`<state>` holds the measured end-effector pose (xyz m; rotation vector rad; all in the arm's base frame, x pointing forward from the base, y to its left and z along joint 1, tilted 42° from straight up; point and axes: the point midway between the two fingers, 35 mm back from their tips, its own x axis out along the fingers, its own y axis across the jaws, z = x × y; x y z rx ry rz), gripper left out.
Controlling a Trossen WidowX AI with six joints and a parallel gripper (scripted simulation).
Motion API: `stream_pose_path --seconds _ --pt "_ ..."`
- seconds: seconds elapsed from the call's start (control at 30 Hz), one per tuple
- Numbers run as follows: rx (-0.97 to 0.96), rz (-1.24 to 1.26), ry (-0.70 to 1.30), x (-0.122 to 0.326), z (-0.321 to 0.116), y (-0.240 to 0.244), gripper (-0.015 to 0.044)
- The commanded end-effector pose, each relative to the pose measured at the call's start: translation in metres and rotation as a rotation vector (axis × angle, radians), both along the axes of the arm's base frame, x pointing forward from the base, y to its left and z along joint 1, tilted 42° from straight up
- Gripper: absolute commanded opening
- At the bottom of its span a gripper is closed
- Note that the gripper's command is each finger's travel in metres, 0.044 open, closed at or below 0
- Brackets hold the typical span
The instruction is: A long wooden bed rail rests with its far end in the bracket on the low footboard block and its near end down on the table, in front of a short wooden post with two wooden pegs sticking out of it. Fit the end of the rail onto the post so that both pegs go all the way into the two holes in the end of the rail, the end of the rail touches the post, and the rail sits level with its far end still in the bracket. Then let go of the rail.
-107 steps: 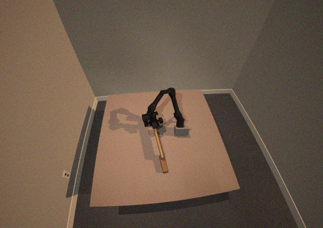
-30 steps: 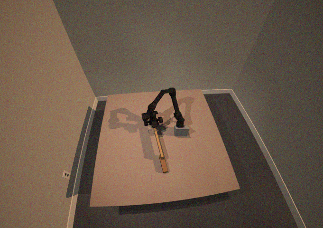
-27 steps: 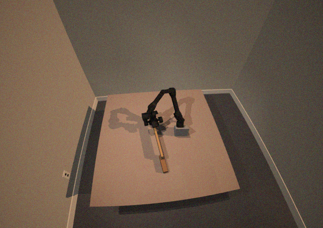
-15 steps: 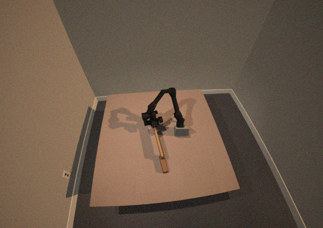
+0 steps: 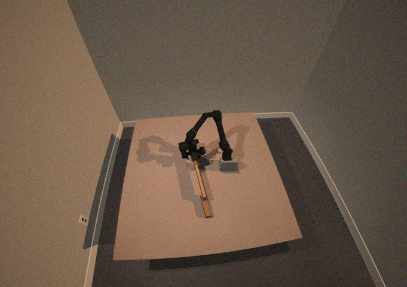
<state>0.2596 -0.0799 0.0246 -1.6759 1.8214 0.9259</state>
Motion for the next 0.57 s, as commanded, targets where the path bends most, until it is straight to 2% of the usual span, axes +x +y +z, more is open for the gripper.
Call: stream_pose_path --seconds 0.0,0.1,0.53 --pt "0.002 0.008 -0.006 0.002 0.001 0.025 0.044" --pt "-0.001 0.01 -0.008 0.002 0.002 0.04 0.044" --pt "-0.001 0.01 -0.008 0.002 0.002 0.04 0.044"
